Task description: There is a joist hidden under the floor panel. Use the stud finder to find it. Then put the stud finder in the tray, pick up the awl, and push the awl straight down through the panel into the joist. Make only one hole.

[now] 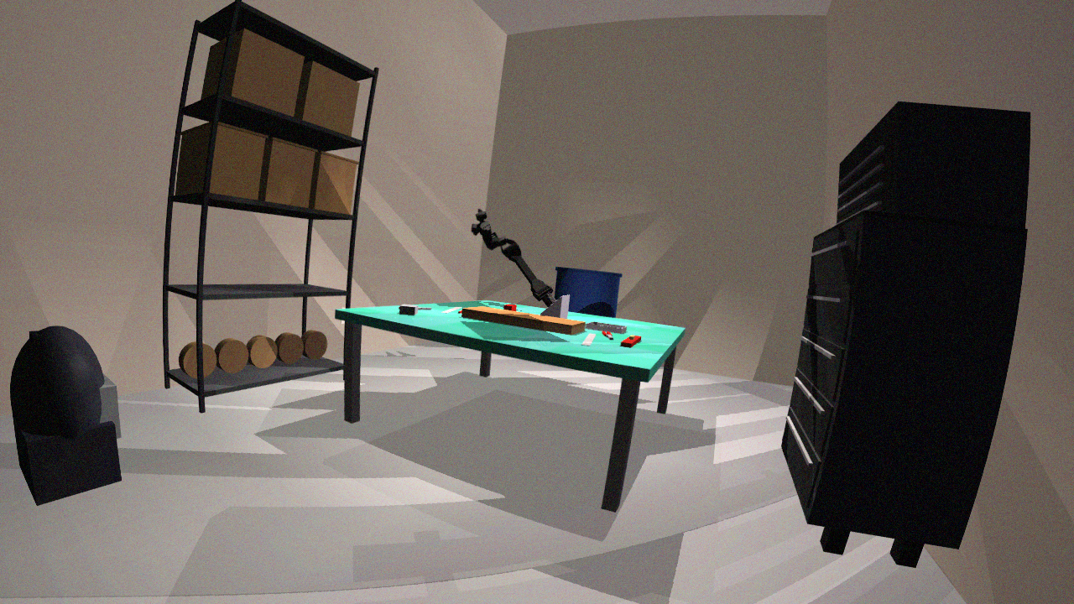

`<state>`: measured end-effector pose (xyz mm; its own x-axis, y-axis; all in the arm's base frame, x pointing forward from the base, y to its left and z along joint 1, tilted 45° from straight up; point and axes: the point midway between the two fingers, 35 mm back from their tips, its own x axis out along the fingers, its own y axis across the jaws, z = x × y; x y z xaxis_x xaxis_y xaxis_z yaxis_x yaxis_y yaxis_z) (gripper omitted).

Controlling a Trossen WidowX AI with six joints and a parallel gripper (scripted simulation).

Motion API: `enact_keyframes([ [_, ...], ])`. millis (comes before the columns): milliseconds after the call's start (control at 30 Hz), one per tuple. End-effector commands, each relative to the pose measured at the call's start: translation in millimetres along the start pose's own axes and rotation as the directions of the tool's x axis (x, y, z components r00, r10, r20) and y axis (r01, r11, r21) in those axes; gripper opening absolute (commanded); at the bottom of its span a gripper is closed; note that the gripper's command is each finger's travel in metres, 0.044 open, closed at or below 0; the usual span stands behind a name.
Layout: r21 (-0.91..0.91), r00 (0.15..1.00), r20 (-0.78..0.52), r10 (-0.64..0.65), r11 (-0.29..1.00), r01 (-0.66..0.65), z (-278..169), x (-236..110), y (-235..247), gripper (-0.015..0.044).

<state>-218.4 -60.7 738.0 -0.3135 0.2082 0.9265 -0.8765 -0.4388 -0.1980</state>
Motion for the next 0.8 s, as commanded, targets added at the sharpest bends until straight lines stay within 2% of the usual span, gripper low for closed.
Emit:
enact_keyframes([
  [0, 0.008, 1.000, 0.001, 0.008, 1.000, -0.008, 1, -1, 1, 0.0426],
  [167, 0.206, 0.979, 0.048, 0.200, 0.957, -0.205, 38, -25, 34, 0.0440],
  [367, 0.421, 0.884, 0.172, 0.435, 0.779, -0.465, 95, -75, 64, 0.0440],
  [567, 0.536, 0.719, 0.333, 0.610, 0.504, -0.677, 152, -141, 73, 0.0440],
  [767, 0.518, 0.485, 0.517, 0.705, 0.194, -0.833, 206, -222, 61, 0.0440],
])
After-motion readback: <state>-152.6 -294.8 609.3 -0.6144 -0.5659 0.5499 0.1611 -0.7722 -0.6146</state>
